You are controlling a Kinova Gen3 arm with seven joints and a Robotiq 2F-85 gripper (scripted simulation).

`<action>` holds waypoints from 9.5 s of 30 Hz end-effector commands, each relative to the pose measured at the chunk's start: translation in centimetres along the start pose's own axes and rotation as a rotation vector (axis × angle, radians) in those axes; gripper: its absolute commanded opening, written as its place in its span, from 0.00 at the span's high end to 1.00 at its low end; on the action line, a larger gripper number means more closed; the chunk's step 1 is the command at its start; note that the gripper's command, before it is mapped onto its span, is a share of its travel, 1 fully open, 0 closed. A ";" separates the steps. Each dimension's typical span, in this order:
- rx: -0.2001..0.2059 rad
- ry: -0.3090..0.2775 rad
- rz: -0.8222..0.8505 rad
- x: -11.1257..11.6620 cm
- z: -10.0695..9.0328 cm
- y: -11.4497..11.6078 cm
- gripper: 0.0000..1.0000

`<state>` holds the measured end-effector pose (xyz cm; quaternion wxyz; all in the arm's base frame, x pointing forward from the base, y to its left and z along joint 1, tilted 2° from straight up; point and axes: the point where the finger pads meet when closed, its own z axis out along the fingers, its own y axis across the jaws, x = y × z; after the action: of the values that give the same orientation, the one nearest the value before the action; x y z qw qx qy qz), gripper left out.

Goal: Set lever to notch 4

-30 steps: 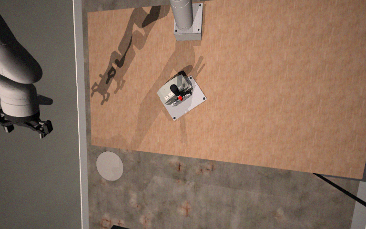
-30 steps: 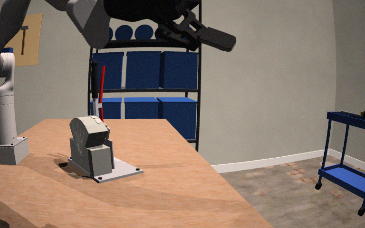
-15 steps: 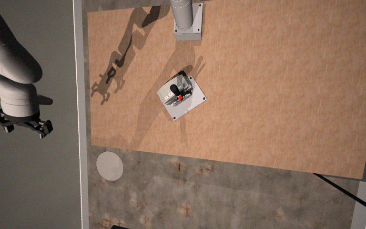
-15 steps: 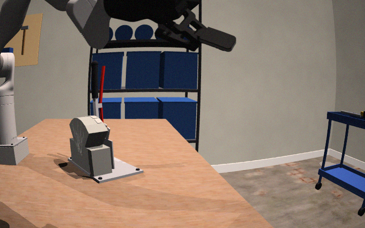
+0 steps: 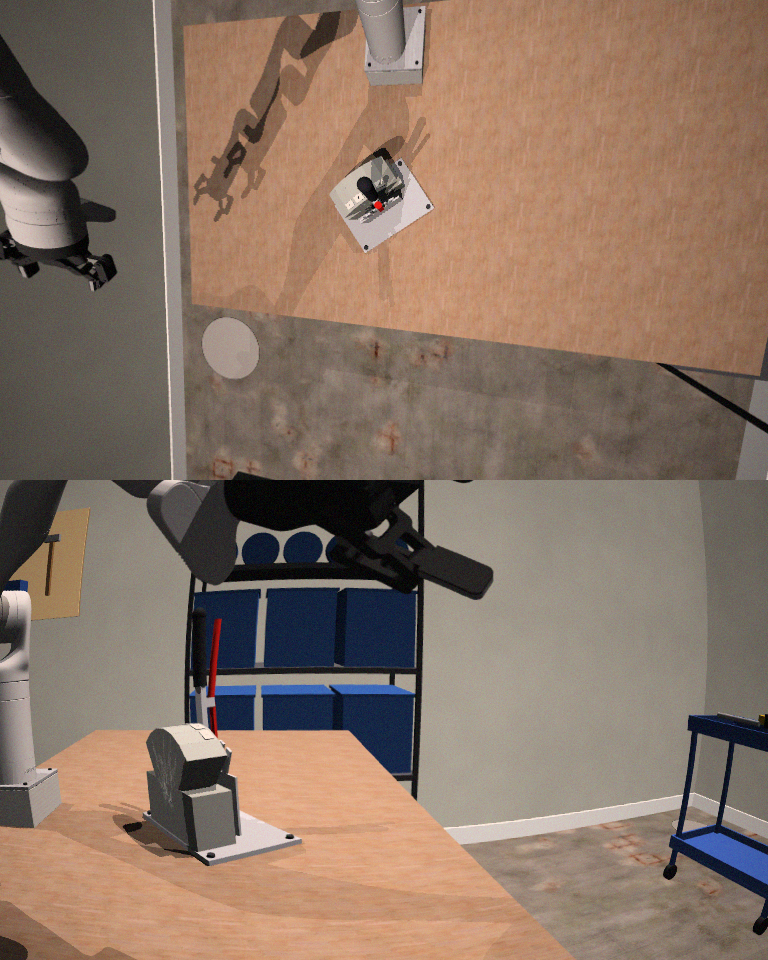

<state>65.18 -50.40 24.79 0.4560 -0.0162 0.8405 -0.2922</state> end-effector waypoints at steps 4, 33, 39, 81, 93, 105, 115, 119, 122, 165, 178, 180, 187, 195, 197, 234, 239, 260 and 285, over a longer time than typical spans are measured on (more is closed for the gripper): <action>-0.015 0.016 0.013 -1.4 -0.4 1.5 0.00; -0.116 0.471 0.385 -7.0 -14.0 19.6 0.00; -0.129 0.566 0.464 -7.6 -18.5 23.0 0.00; -0.152 0.738 0.589 -8.0 -27.1 28.5 0.00; -0.159 0.788 0.619 -8.1 -29.6 29.9 0.00; -0.165 0.836 0.645 -8.0 -32.1 31.1 0.00; -0.167 0.860 0.657 -8.0 -33.3 31.7 0.00; -0.170 0.883 0.668 -8.0 -34.5 32.2 0.00; -0.170 0.883 0.668 -8.0 -34.5 32.2 0.00; -0.186 1.049 0.727 -7.6 -42.9 35.3 0.00; -0.189 1.097 0.738 -7.4 -45.3 36.0 0.00; -0.189 1.097 0.738 -7.4 -45.3 36.0 0.00; -0.190 1.111 0.741 -7.3 -46.0 36.2 0.00; -0.192 1.136 0.745 -7.2 -47.2 36.5 0.00; -0.192 1.136 0.745 -7.2 -47.2 36.5 0.00; -0.194 1.202 0.752 -7.0 -50.4 37.1 0.00; -0.194 1.203 0.752 -7.0 -50.5 37.1 0.00; -0.194 1.204 0.752 -7.0 -50.5 37.2 1.00; -0.194 1.204 0.752 -7.0 -50.5 37.2 1.00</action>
<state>38.91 6.51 32.11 -0.0215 0.3982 0.9170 0.0022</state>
